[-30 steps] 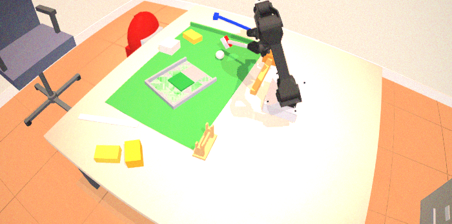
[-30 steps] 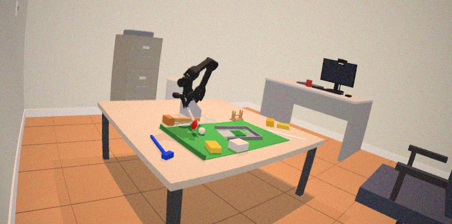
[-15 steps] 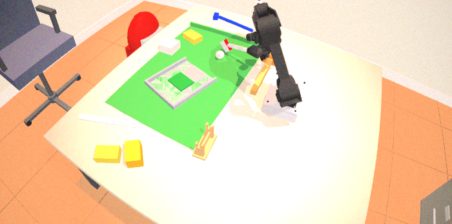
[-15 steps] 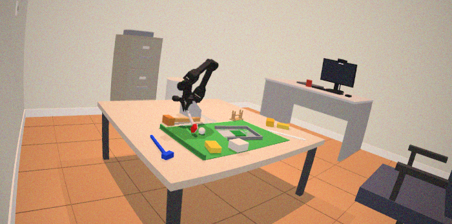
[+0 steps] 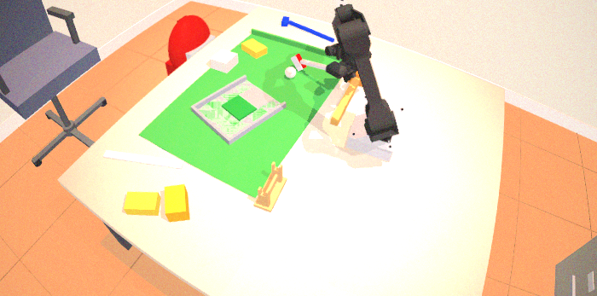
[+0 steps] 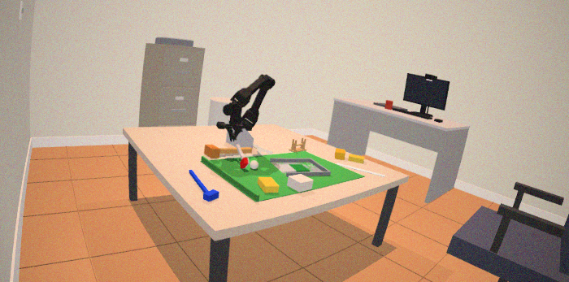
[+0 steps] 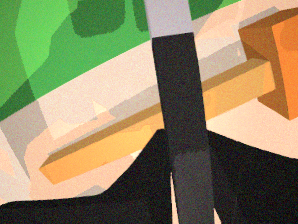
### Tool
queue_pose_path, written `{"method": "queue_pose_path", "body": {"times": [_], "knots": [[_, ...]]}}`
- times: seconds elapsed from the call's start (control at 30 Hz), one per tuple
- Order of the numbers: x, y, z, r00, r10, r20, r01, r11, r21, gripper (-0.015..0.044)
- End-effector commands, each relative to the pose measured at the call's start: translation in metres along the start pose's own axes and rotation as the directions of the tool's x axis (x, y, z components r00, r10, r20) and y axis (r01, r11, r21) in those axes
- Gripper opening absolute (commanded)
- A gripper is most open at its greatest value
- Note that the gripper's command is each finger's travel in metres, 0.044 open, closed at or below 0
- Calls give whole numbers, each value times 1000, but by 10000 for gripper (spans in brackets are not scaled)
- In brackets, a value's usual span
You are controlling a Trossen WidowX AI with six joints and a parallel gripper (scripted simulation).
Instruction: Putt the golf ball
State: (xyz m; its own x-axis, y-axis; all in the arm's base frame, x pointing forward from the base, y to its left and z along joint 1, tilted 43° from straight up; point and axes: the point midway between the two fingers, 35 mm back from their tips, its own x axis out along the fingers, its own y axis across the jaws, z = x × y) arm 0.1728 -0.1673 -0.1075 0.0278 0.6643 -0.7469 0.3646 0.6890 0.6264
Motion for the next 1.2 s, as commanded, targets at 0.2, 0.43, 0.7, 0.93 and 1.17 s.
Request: {"method": "queue_pose_path", "body": {"times": [0.2, 0.43, 0.7, 0.93, 1.17], "knots": [[1, -23, 1, 1000, 2, 6, -2, 1000, 3, 0], [2, -30, 1, 1000, 3, 8, -3, 1000, 4, 0], [0, -7, 4, 1000, 3, 6, -3, 1000, 10, 0], [0, 91, 5, 1000, 8, 7, -8, 1000, 5, 0], [2, 109, 1, 1000, 12, 5, -12, 1000, 3, 0]]}}
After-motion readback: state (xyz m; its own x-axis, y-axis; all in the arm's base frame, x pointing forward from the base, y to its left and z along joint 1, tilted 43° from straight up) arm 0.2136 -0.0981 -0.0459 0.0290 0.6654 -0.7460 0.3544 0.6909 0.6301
